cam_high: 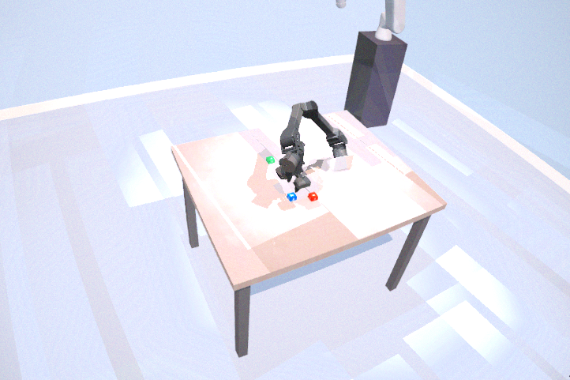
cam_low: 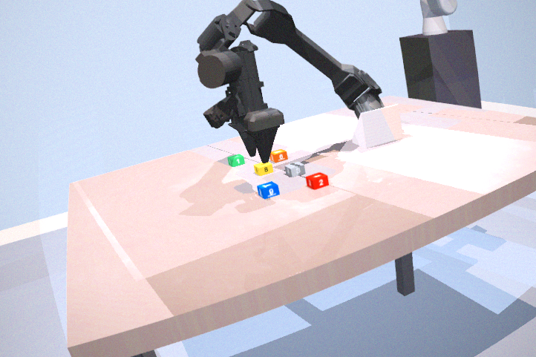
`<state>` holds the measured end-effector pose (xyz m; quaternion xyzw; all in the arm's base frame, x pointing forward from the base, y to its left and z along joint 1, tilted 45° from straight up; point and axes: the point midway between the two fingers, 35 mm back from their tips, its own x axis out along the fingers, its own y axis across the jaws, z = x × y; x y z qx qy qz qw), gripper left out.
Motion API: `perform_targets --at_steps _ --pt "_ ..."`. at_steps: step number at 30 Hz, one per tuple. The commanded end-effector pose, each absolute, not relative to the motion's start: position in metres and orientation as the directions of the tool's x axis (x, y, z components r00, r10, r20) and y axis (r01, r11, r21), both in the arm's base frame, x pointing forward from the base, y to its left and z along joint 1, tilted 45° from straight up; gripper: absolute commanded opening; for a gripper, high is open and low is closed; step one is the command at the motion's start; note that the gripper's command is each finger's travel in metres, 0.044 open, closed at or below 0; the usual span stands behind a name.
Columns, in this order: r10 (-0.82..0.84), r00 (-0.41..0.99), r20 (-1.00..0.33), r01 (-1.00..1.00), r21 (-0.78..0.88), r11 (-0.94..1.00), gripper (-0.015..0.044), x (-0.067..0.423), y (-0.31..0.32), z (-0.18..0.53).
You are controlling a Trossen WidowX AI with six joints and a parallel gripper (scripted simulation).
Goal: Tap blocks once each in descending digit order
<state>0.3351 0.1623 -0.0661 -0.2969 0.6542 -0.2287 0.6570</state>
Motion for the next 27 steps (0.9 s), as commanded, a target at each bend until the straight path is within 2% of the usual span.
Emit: perform_targets --at_steps 1,7,27 --pt "-0.701 0.026 -0.713 -0.094 -0.699 0.708 0.0164 0.332 0.137 -0.084" --pt "-0.701 0.026 -0.713 -0.094 -0.699 0.708 0.002 0.332 0.137 -0.084" --pt "-0.701 0.026 -0.713 -0.094 -0.7 0.708 0.002 0.333 0.124 -0.098"
